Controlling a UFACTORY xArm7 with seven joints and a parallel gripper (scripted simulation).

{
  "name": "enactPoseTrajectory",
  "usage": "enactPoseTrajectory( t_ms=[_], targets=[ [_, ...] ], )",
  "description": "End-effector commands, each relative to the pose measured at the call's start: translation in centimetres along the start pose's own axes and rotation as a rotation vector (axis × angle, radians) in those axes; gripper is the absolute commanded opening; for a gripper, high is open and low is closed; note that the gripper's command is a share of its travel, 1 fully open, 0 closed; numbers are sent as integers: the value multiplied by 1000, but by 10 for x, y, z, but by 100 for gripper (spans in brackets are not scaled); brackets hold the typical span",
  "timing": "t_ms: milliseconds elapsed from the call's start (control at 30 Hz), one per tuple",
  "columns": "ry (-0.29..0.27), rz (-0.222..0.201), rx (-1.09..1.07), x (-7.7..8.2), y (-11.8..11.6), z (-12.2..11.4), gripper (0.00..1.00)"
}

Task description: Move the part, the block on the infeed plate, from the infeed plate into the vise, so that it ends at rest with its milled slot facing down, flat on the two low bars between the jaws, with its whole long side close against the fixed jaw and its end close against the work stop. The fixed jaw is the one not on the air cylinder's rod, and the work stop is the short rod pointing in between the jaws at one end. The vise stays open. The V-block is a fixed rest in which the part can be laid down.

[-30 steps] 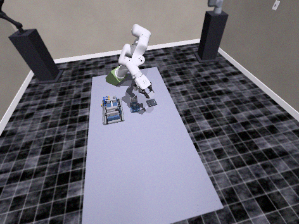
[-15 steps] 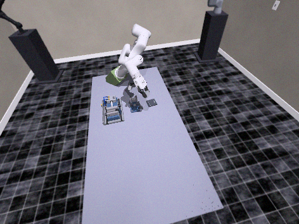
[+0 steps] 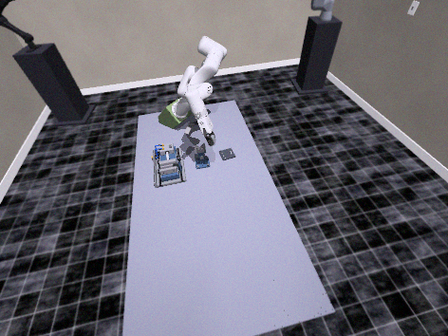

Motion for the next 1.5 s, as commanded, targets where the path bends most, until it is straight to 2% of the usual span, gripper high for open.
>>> enactPoseTrajectory(
  t_ms=[0,200,267,767,1467],
  targets=[
    [51,-30,51,2,9,14,0],
    [116,-75,108,3,22,35,0],
    [116,-75,108,3,22,35,0],
    [230,-163,195,10,45,72,0],
    [280,-205,229,14,56,89,0]
  ],
)
Point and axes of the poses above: the point where the finger pads meet when closed, its own x axis back along the fingers, its own y axis across the jaws, z = x × y, the point moved 1 cm from there along x, back along the fingers, and after that the axes turned 3 degrees about -x, right-handed, at the moved point
